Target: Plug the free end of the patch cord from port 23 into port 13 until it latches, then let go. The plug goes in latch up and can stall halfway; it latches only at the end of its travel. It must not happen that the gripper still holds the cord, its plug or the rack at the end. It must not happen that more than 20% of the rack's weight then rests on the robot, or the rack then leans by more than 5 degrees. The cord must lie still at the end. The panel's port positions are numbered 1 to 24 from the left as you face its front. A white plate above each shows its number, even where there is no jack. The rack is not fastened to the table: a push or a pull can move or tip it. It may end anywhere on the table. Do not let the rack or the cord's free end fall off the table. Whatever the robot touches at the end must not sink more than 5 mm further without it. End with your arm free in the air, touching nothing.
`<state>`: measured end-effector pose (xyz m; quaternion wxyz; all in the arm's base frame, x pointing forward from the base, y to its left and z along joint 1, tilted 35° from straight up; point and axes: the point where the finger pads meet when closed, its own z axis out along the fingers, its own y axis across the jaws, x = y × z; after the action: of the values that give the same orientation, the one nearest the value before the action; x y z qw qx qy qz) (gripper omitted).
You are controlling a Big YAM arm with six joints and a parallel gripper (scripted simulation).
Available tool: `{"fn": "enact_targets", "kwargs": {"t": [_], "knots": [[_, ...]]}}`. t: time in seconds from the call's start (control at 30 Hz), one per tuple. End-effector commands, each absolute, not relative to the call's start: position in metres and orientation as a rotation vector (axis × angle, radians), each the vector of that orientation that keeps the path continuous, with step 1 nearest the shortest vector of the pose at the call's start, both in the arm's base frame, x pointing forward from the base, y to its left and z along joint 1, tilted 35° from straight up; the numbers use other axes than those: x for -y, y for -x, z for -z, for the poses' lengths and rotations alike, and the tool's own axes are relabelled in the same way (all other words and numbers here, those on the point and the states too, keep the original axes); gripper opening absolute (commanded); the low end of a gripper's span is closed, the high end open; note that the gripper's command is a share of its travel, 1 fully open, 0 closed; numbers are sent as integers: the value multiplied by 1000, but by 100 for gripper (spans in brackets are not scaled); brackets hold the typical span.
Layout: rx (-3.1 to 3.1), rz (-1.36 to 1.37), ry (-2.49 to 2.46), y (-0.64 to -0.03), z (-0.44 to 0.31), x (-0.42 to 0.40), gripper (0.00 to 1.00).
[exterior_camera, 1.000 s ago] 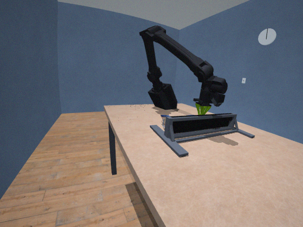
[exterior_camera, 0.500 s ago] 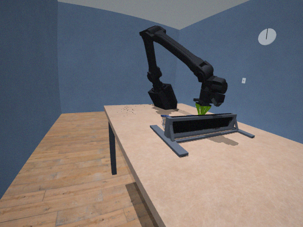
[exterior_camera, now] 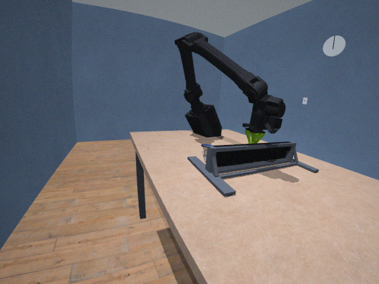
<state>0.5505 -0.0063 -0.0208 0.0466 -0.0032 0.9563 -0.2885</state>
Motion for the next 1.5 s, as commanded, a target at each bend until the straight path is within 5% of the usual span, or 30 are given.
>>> {"fn": "enact_targets", "kwargs": {"t": [0.0,0.73,0.77,1.47], "knots": [[-2776,791,-51,-614,-13,-4,0],[-2743,765,-65,-617,-34,-7,0],[-2854,832,-24,-577,-3,4,0],[-2908,866,-16,-555,23,13,0]]}}
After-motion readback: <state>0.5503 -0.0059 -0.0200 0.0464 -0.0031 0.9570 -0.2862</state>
